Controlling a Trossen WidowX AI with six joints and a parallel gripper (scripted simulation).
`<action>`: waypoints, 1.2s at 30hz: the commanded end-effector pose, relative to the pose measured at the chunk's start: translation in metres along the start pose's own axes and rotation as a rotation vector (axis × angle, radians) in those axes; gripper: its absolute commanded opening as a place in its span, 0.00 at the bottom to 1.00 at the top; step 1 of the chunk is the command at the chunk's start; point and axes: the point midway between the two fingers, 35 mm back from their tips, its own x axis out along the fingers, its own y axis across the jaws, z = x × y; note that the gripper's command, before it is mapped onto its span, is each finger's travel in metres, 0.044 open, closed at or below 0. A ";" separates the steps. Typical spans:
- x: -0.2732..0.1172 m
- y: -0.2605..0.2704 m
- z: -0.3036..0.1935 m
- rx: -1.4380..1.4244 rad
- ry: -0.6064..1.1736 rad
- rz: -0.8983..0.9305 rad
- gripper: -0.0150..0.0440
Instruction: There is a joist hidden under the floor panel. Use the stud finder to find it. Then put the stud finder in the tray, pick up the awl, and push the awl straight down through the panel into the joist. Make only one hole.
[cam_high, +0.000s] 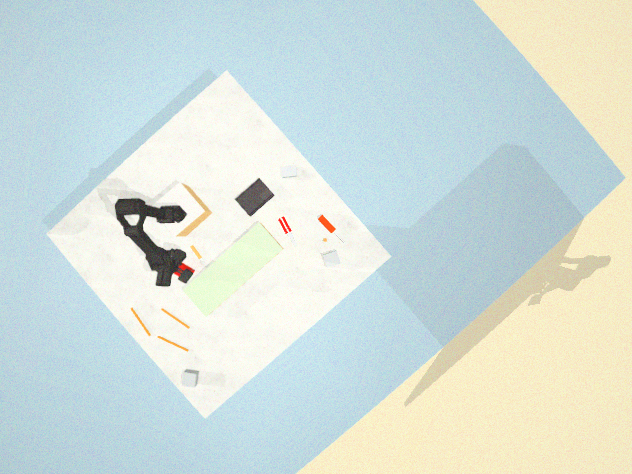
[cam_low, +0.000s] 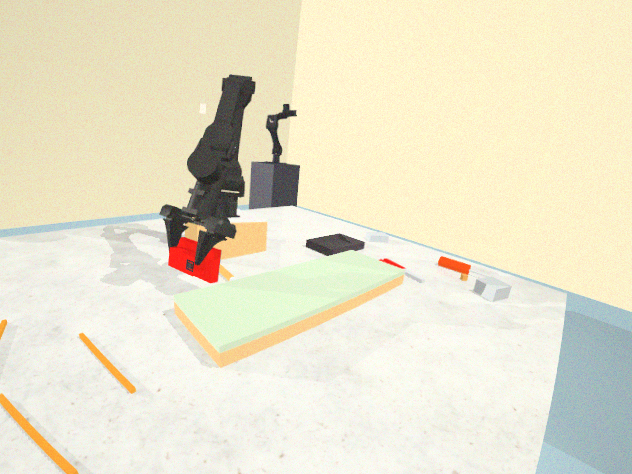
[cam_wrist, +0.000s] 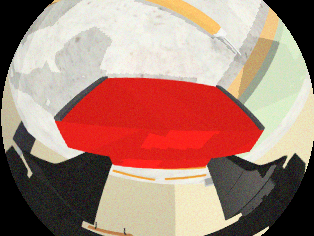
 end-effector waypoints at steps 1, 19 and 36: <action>-0.002 0.000 -0.002 0.006 0.038 -0.002 0.25; -0.002 0.000 0.001 0.009 0.129 -0.003 0.25; 0.000 -0.001 0.004 0.008 0.232 -0.001 0.25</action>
